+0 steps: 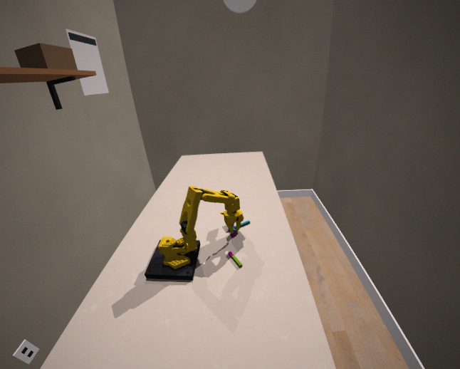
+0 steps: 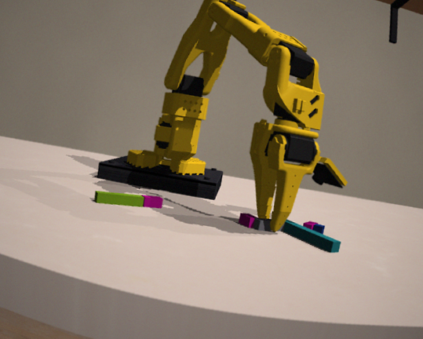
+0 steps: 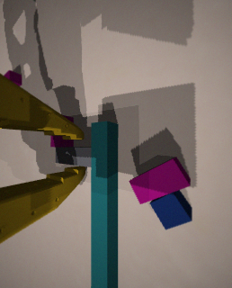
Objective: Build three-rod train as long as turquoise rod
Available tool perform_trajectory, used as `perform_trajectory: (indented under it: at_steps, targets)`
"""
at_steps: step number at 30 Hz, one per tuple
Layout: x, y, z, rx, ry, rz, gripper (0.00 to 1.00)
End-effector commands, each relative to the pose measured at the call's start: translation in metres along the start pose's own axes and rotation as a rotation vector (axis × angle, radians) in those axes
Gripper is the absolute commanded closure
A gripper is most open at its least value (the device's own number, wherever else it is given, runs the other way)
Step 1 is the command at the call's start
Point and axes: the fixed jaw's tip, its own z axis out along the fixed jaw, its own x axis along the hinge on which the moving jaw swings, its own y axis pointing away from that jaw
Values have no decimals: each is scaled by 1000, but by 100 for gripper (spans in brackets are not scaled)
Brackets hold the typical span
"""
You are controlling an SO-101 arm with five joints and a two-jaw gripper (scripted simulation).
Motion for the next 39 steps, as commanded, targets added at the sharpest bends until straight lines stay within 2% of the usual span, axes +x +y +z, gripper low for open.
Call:
perform_trajectory:
  at_steps: [1,16,39]
  targets:
    - [-1,6,5,-30,4,-1,93]
    - [-1,6,5,-30,4,-1,100]
    - [-1,6,5,-30,4,-1,100]
